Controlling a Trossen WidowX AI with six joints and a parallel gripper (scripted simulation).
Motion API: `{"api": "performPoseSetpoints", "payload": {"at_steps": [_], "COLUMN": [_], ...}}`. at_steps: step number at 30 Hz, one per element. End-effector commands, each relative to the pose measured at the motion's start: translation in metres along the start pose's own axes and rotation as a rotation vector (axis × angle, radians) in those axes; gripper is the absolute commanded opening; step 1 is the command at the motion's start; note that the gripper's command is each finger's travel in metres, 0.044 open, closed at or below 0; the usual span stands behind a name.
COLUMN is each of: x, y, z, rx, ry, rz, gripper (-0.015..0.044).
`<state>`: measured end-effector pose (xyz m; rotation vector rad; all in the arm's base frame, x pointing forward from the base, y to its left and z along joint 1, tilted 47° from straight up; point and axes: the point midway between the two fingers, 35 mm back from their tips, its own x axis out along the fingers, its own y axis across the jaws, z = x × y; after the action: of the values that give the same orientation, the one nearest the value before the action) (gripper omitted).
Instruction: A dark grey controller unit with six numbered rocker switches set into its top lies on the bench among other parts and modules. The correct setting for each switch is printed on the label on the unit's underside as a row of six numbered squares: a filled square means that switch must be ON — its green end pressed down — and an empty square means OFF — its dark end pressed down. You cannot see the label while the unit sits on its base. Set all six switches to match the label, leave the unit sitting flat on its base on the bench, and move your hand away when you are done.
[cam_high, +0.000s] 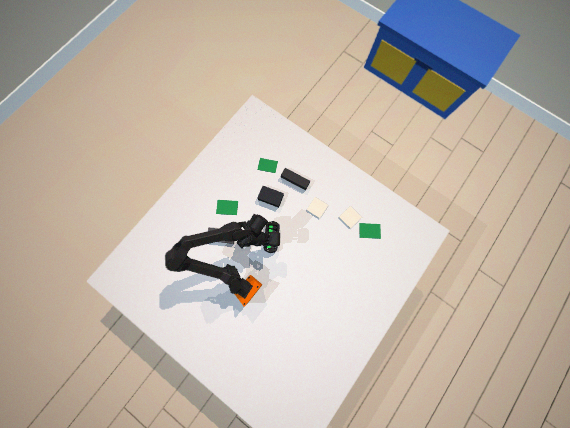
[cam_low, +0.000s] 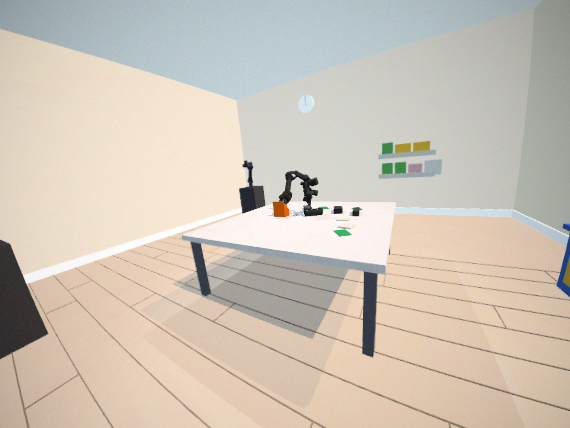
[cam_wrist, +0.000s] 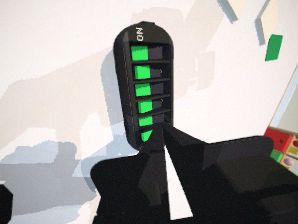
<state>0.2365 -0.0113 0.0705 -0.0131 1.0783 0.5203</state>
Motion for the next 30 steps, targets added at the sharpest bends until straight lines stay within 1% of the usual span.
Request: {"api": "performPoseSetpoints", "payload": {"at_steps": [1, 9, 30], "x": [-0.006, -0.005, 0.026], "y": [0.042, 0.042, 0.055], "z": [-0.02, -0.02, -0.02], "rx": [0.079, 0.079, 0.078], "ry": [0.063, 0.063, 0.065], "rz": [0.135, 0.135, 0.134], "gripper": [0.0, 0.0, 0.0]}}
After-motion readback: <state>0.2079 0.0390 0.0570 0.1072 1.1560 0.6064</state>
